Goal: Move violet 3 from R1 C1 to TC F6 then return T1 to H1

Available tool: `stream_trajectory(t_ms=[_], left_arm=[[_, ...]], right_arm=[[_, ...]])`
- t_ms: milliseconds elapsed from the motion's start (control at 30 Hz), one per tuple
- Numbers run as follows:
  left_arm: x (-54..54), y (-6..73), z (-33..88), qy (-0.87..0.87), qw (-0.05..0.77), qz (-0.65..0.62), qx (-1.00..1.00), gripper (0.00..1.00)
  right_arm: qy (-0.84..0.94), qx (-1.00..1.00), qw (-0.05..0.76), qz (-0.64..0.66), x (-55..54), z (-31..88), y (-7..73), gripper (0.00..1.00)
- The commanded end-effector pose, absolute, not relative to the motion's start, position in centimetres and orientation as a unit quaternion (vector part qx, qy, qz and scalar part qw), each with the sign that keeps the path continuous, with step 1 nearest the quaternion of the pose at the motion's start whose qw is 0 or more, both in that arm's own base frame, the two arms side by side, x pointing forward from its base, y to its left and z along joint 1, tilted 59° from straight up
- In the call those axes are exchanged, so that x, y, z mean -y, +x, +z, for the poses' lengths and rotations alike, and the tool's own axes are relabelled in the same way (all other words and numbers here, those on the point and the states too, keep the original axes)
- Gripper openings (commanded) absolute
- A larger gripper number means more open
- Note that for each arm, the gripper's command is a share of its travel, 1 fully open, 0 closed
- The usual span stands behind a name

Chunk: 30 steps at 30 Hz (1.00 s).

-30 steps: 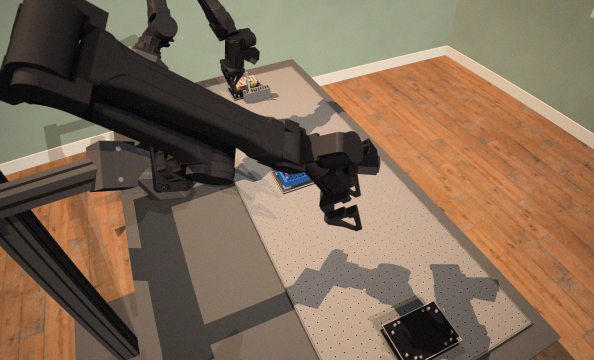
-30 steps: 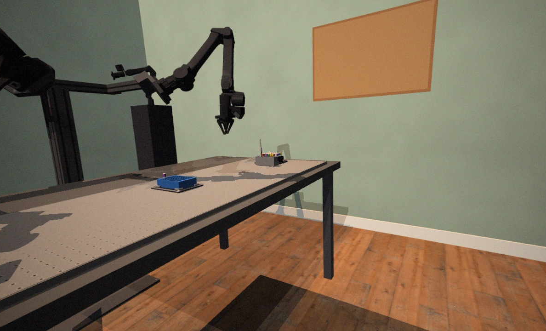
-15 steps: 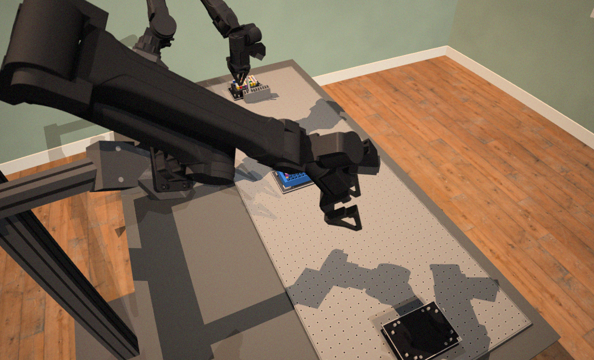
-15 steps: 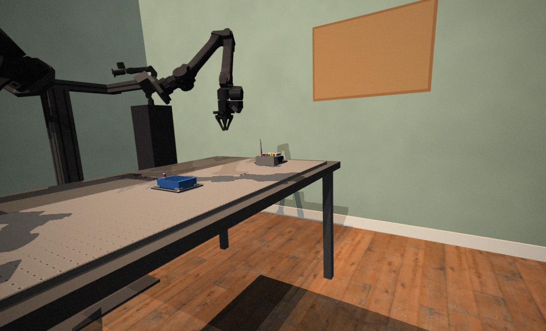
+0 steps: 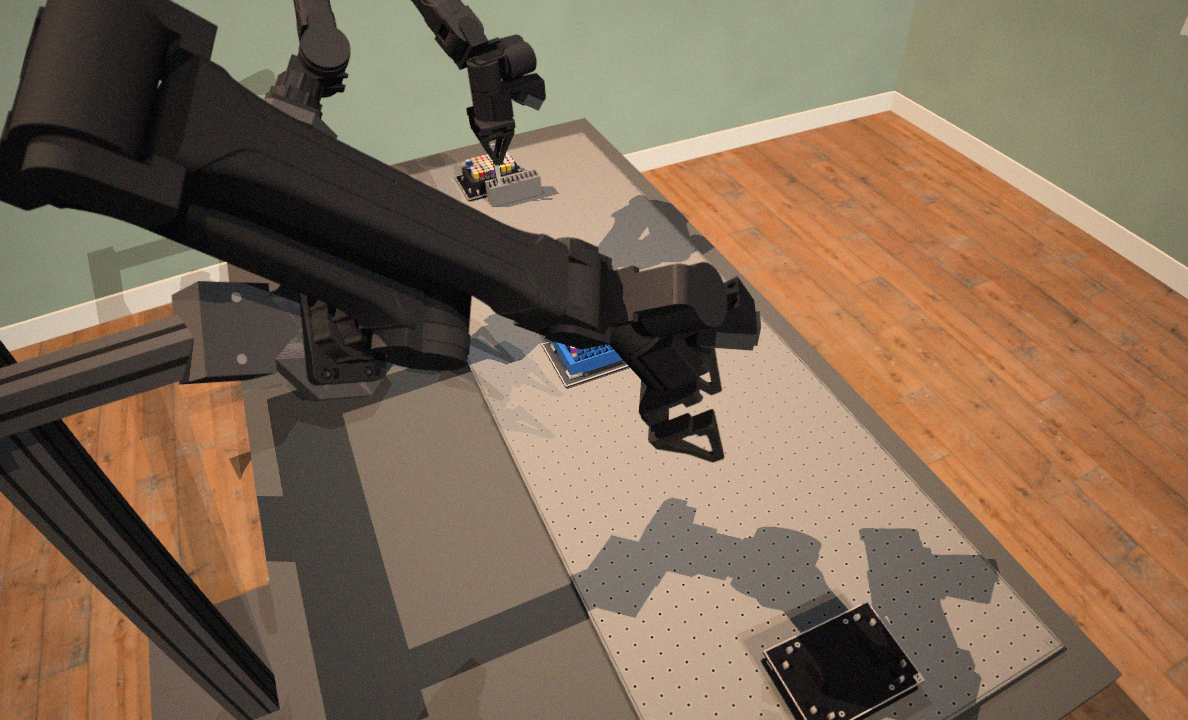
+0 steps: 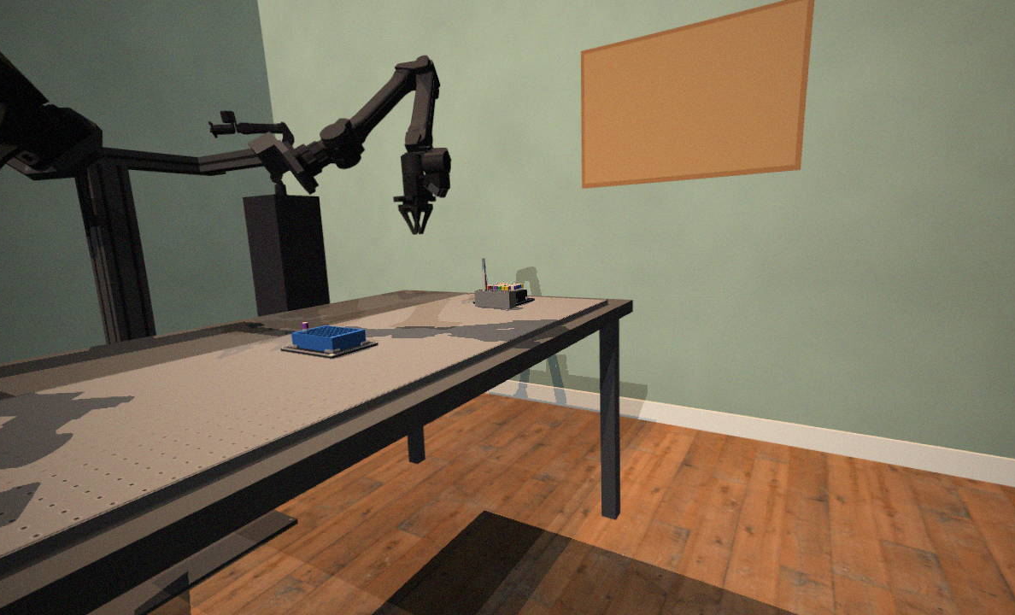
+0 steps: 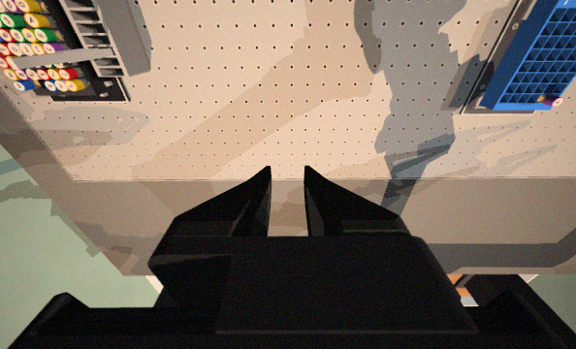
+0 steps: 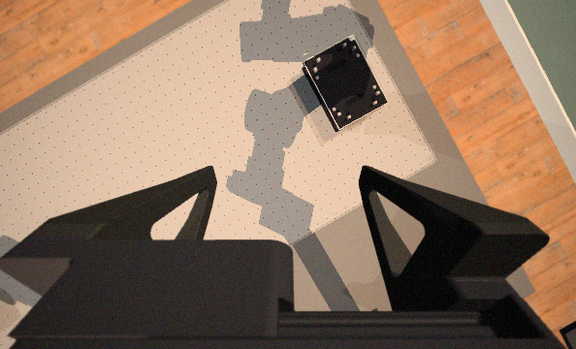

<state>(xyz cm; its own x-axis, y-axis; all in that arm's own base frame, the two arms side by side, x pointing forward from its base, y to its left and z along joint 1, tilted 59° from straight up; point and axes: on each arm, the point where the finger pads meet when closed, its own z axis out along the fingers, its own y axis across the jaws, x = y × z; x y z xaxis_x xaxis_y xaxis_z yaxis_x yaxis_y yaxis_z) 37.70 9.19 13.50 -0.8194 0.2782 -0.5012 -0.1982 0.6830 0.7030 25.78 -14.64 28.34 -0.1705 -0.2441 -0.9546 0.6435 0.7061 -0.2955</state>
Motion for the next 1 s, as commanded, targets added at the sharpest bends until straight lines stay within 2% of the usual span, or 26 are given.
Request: stream_trajectory(t_ms=[0,967], left_arm=[[-9.78,37.28,12.59,0.014,0.285,0.398,-0.872,0.24],[-9.78,37.39,12.70,0.014,0.288,0.398,-0.871,0.24]], right_arm=[[0.149,-0.670,0.635,-0.354,14.64,29.55,25.79,1.00],[0.149,-0.670,0.635,-0.354,14.64,29.55,25.79,1.00]])
